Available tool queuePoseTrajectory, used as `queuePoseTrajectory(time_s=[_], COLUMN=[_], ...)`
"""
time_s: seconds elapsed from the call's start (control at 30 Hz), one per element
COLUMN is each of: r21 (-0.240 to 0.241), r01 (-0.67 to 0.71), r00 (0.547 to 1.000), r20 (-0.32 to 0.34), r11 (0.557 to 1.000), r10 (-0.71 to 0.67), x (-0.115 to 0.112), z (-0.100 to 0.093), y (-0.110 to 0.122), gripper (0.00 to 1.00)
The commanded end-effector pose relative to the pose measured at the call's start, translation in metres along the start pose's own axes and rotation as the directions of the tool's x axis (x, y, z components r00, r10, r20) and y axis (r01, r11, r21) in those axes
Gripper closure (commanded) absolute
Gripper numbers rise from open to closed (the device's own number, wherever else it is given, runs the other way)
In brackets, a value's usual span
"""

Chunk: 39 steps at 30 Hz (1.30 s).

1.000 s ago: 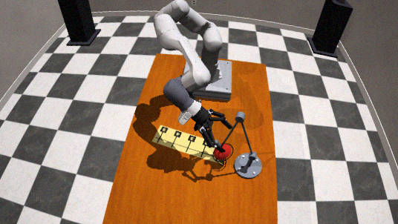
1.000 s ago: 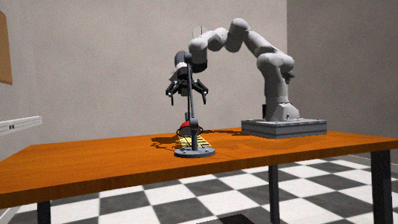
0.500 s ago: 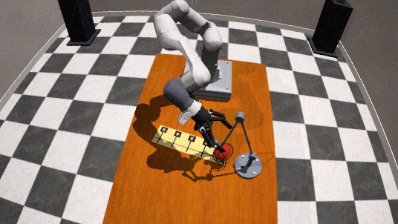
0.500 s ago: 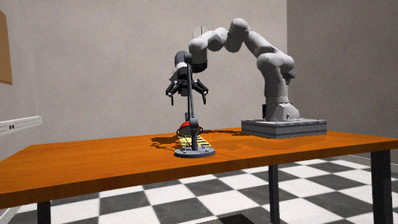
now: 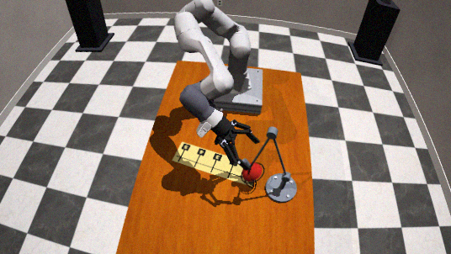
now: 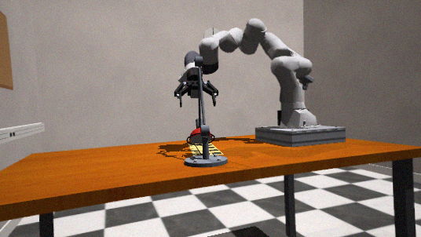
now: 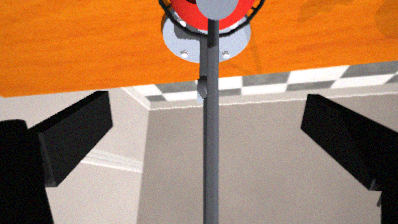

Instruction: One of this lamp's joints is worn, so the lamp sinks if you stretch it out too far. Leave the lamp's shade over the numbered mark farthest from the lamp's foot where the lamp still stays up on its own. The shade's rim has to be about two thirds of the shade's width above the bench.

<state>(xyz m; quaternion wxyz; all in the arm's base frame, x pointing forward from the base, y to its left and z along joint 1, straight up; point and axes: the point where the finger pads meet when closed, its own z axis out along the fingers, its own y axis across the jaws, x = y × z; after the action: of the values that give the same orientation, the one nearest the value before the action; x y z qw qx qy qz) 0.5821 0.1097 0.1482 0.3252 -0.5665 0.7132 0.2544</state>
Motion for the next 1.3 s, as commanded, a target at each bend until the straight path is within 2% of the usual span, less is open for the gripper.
queuePoseTrajectory(time_s=[0.0, 0.17, 0.23, 0.73, 1.27], r21=[-0.015, -0.015, -0.015, 0.01, 0.029], r01=[0.001, 0.001, 0.001, -0.002, -0.004], r00=[1.0, 1.0, 1.0, 1.0, 1.0], r20=[-0.001, -0.001, -0.001, 0.0, 0.002], r11=[1.0, 1.0, 1.0, 1.0, 1.0], r10=[-0.001, -0.001, -0.001, 0.002, 0.004], x=[0.0, 0.0, 0.0, 0.001, 0.002], z=[-0.015, -0.036, -0.036, -0.099, -0.096], y=[0.005, 0.004, 0.004, -0.004, -0.01], gripper=[0.0, 0.0, 0.0, 0.0, 0.0])
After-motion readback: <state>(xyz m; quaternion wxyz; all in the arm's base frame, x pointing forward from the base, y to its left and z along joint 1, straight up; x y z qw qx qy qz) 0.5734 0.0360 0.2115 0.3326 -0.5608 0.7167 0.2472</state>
